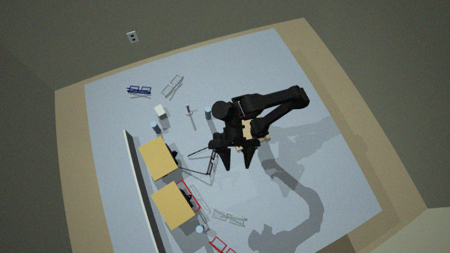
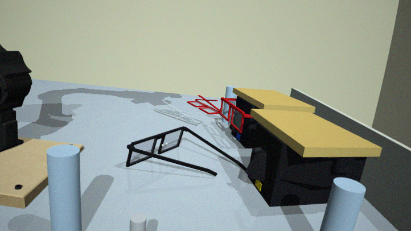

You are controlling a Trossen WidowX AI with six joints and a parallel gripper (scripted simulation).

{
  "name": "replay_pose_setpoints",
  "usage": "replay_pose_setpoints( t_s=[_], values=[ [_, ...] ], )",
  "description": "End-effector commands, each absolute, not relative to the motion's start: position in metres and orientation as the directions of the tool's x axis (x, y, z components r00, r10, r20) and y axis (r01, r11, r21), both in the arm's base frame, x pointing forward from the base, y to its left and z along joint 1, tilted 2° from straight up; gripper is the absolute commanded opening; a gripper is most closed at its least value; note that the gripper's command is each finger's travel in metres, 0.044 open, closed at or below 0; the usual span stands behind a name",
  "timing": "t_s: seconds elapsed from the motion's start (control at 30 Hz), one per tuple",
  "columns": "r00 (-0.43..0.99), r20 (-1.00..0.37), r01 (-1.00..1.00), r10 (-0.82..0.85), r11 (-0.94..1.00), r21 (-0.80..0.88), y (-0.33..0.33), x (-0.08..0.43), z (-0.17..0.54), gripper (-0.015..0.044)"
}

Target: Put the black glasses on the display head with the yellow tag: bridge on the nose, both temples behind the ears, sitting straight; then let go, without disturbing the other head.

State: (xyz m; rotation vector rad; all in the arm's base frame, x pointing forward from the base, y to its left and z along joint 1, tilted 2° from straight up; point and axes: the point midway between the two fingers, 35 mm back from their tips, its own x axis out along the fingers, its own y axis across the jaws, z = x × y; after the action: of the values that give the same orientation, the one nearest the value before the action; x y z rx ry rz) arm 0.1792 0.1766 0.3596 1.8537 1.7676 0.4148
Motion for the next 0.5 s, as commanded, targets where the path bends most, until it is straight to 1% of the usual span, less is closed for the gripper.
replay_pose_setpoints(
  t_s=[0.0,0.03,0.23,0.27,0.33,0.47],
  values=[
    [0.092,-0.142,0.819,0.986,0.006,0.573,0.177,0.179,0.360,0.0426],
    [0.092,-0.142,0.819,0.986,0.006,0.573,0.177,0.179,0.360,0.0440],
    [0.092,-0.142,0.819,0.986,0.006,0.573,0.177,0.179,0.360,0.0440],
    [0.102,-0.148,0.824,0.984,0.000,0.567,0.176,0.181,0.358,0.0414],
    [0.181,-0.195,0.855,0.964,-0.056,0.515,0.168,0.199,0.348,0.0361],
    [0.375,-0.363,0.901,0.853,-0.244,0.359,0.134,0.246,0.313,0.0256]
  ],
)
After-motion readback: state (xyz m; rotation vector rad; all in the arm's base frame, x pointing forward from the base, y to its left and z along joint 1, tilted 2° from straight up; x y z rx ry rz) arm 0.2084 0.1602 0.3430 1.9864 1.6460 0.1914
